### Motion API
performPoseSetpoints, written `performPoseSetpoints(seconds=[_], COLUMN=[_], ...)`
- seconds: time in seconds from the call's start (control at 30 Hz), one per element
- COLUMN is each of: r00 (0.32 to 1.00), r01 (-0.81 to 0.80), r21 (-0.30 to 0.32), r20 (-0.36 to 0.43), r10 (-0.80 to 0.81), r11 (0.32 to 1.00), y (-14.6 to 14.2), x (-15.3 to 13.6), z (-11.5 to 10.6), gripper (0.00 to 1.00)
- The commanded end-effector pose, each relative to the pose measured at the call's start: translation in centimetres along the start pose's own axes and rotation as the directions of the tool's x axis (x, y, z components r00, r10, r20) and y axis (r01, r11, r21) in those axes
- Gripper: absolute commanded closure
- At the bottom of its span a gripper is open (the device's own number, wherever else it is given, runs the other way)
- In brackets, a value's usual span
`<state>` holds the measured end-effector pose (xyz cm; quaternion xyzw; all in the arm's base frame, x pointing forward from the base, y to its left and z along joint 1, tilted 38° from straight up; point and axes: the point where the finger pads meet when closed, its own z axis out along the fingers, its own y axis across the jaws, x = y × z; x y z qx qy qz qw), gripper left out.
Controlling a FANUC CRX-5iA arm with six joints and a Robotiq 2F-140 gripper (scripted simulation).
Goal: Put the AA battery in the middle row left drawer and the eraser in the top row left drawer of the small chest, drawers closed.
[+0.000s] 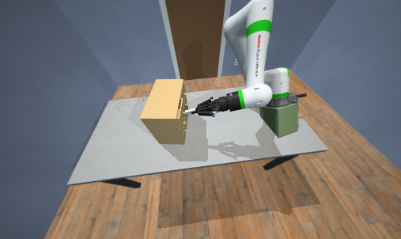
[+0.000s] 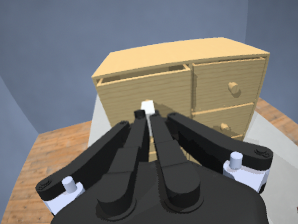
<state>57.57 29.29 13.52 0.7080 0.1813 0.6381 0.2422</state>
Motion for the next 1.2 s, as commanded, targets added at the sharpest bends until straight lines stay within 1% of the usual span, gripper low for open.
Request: performPoseSetpoints(seconds=[0.0, 0.5, 1.17], r00=[1.0, 1.0, 1.0], r01=[0.0, 0.0, 0.0], r21=[0.0, 0.0, 0.0], r20=[0.0, 0.0, 0.0], r10=[0.0, 0.0, 0.0], r11=[1.0, 1.0, 1.0], y=[-0.01, -0.01, -0.01], x=[0.15, 0.46, 0.49], z=[0.36, 1.2, 1.29], gripper=[1.0, 1.0, 1.0])
